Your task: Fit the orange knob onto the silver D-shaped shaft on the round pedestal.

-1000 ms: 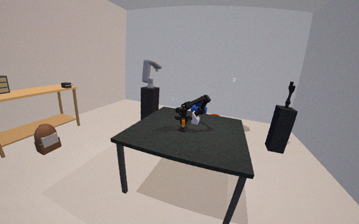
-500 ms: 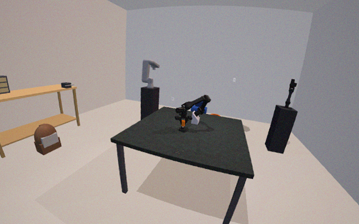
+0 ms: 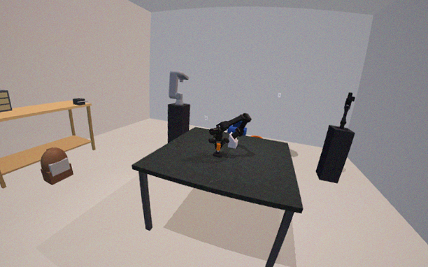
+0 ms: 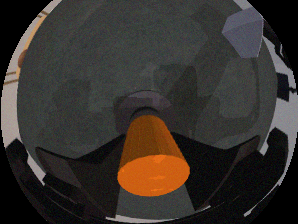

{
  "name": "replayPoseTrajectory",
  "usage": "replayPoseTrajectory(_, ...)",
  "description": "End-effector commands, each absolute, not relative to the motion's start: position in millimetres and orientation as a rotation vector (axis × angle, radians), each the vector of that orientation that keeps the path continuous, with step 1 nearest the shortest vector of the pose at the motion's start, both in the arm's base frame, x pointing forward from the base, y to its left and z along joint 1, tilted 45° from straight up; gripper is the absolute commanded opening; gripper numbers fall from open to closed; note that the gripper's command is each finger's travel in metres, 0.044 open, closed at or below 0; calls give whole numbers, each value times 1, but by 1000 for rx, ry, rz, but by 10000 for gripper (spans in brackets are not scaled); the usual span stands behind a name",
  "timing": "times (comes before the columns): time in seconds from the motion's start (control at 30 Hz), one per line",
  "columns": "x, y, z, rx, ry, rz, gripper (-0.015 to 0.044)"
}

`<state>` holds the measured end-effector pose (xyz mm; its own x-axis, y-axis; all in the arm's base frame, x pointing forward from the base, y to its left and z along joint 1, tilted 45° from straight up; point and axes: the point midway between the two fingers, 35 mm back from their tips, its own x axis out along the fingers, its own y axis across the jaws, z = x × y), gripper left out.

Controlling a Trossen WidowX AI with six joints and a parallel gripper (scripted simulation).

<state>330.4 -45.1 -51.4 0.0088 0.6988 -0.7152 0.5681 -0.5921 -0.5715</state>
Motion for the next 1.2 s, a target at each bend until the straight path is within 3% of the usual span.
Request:
replayPoseTrajectory(0.0, 331, -45, -51, -2153, -1372, 1634, 0)
replayPoseTrajectory(1.17, 332, -35, -58, -2103, -1274, 1662, 0)
